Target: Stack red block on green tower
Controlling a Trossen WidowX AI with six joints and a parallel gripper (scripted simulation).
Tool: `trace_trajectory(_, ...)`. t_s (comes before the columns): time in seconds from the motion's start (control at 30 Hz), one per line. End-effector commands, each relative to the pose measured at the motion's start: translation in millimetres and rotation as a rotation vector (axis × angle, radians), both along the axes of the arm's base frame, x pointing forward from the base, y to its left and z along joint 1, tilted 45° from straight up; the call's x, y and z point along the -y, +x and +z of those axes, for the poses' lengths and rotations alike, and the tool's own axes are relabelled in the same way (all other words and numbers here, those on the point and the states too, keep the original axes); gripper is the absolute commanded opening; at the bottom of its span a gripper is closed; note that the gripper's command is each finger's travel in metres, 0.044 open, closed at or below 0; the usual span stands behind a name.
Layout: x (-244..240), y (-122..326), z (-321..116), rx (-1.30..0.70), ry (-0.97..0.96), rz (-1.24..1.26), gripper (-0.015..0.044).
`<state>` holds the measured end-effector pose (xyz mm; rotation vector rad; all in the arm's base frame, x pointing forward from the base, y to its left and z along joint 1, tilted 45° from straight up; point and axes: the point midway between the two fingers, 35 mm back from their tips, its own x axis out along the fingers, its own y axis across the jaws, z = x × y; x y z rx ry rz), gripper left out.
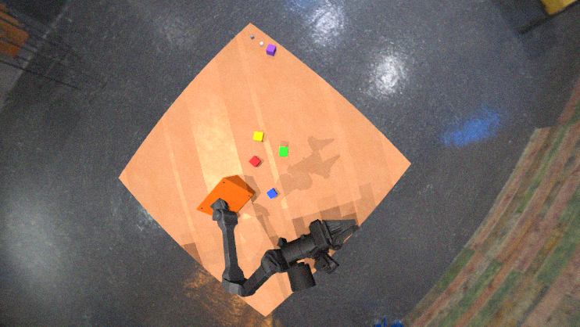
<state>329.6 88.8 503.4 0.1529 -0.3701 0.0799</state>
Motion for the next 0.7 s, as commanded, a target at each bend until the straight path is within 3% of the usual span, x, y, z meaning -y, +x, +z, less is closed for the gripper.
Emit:
trace_trajectory(0.0, -0.8, 1.9, -2.7, -0.010, -0.001, 0.000, 0.0426)
trace_trajectory(0.37, -36.7, 73.5, -181.1, -0.569, -0.101, -0.046, 0.0440)
trace_trajectory(0.67, -39.2, 66.3, -339.7, -1.037, -0.255, -0.166, 0.0440)
